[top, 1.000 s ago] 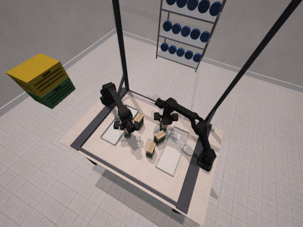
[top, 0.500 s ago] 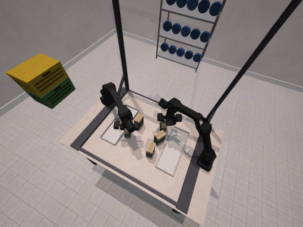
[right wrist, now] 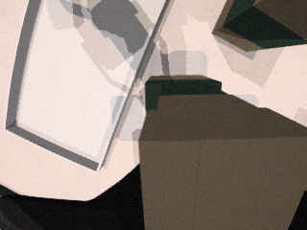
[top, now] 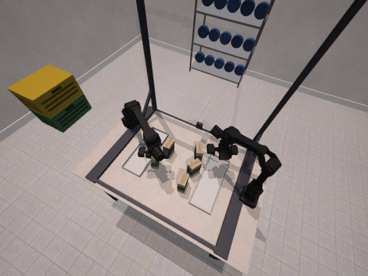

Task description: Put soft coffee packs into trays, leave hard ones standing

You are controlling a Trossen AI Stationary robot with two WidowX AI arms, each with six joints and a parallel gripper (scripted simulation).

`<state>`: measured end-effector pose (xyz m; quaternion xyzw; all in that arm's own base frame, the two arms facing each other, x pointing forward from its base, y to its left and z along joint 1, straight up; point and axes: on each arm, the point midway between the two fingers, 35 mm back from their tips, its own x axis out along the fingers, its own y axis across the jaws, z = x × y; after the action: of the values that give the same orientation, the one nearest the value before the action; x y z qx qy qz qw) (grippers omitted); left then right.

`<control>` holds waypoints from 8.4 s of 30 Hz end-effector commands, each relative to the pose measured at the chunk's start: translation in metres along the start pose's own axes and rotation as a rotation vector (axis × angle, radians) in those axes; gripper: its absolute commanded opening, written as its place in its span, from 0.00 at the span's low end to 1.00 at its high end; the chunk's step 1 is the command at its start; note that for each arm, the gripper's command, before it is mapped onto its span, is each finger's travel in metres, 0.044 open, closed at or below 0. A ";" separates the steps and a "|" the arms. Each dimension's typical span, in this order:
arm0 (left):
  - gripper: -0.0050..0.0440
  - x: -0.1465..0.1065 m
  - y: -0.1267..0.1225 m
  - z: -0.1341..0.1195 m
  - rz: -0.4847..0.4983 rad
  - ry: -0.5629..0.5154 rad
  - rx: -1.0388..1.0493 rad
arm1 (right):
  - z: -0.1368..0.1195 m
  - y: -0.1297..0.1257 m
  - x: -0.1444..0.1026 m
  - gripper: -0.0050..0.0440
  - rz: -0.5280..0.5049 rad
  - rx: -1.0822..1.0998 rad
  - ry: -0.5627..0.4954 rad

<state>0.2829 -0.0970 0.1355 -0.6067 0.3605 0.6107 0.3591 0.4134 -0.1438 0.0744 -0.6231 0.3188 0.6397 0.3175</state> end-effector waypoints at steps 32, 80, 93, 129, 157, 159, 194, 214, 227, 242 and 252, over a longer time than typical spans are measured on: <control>0.83 -0.005 0.016 0.007 -0.018 0.019 -0.003 | 0.000 0.005 -0.020 0.33 -0.028 -0.004 0.044; 0.83 -0.005 0.016 0.007 -0.018 0.019 -0.003 | 0.048 0.118 -0.014 0.33 -0.021 -0.004 0.041; 0.83 -0.005 0.016 0.007 -0.018 0.019 -0.003 | 0.048 0.118 -0.014 0.33 -0.021 -0.004 0.041; 0.83 -0.005 0.016 0.007 -0.018 0.019 -0.003 | 0.048 0.118 -0.014 0.33 -0.021 -0.004 0.041; 0.83 -0.005 0.016 0.007 -0.018 0.019 -0.003 | 0.047 0.118 0.006 0.33 -0.021 -0.004 0.041; 0.83 -0.005 0.016 0.007 -0.018 0.019 -0.003 | 0.047 0.117 0.009 0.33 -0.021 -0.004 0.041; 0.83 -0.005 0.016 0.007 -0.018 0.019 -0.003 | 0.046 0.117 0.030 0.84 -0.021 -0.004 0.041; 0.83 -0.005 0.016 0.007 -0.018 0.019 -0.003 | 0.046 0.117 0.030 0.84 -0.021 -0.004 0.041; 0.83 -0.005 0.016 0.007 -0.018 0.019 -0.003 | 0.046 0.117 0.030 0.84 -0.021 -0.004 0.041; 0.83 -0.005 0.016 0.007 -0.018 0.019 -0.003 | 0.049 0.119 -0.042 0.84 -0.021 -0.004 0.041; 0.83 -0.005 0.016 0.007 -0.018 0.019 -0.003 | 0.049 0.119 -0.042 0.84 -0.021 -0.004 0.041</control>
<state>0.2644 -0.0984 0.1359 -0.6076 0.3609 0.6090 0.3600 0.2876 -0.1739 0.1089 -0.6288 0.3180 0.6342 0.3181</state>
